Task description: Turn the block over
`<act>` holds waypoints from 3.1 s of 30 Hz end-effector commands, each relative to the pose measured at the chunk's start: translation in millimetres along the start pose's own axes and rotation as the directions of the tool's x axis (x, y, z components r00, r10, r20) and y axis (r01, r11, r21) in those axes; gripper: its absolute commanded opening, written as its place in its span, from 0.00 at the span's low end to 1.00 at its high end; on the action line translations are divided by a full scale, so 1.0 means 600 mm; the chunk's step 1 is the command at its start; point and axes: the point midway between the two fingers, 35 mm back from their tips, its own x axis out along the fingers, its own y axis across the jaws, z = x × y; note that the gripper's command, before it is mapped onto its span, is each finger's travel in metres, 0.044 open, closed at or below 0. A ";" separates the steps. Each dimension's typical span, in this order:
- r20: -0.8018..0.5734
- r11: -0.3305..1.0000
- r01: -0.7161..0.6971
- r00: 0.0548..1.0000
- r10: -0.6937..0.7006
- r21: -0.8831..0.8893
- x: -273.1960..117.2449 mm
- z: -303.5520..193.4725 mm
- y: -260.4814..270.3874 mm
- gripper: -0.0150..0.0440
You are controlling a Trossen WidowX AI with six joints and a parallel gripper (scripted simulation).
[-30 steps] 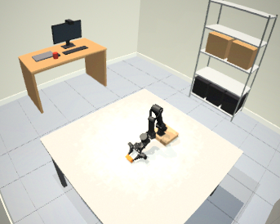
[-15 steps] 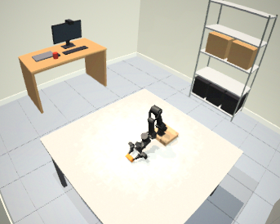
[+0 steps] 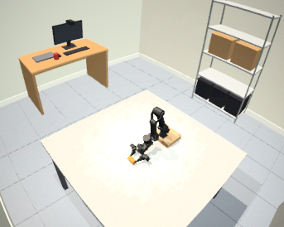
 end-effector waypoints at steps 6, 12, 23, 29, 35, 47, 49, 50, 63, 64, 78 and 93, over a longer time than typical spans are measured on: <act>0.003 1.000 0.003 1.000 -0.003 -0.003 0.000 0.000 -0.001 1.00; 0.003 1.000 0.003 1.000 -0.003 -0.003 0.000 0.000 -0.001 1.00; 0.003 1.000 0.003 1.000 -0.003 -0.003 0.000 0.000 -0.001 1.00; 0.003 1.000 0.003 1.000 -0.003 -0.003 0.000 0.000 -0.001 1.00; 0.003 1.000 0.003 1.000 -0.003 -0.003 0.000 0.000 -0.001 1.00; -0.275 1.000 0.002 0.961 -0.004 -0.008 0.014 0.036 0.002 1.00; -0.339 1.000 0.002 0.941 -0.004 -0.007 0.000 0.050 0.002 1.00; -0.371 1.000 0.002 0.929 -0.004 -0.007 -0.009 0.058 0.002 1.00; -0.507 1.000 0.003 0.862 -0.004 -0.002 -0.075 0.092 0.000 1.00; -0.507 1.000 0.003 0.862 -0.004 -0.002 -0.075 0.092 0.000 1.00; -0.550 1.000 0.004 0.835 -0.005 -0.004 -0.068 0.099 0.000 1.00; -0.889 1.000 0.003 0.458 -0.006 -0.006 -0.036 0.160 0.001 1.00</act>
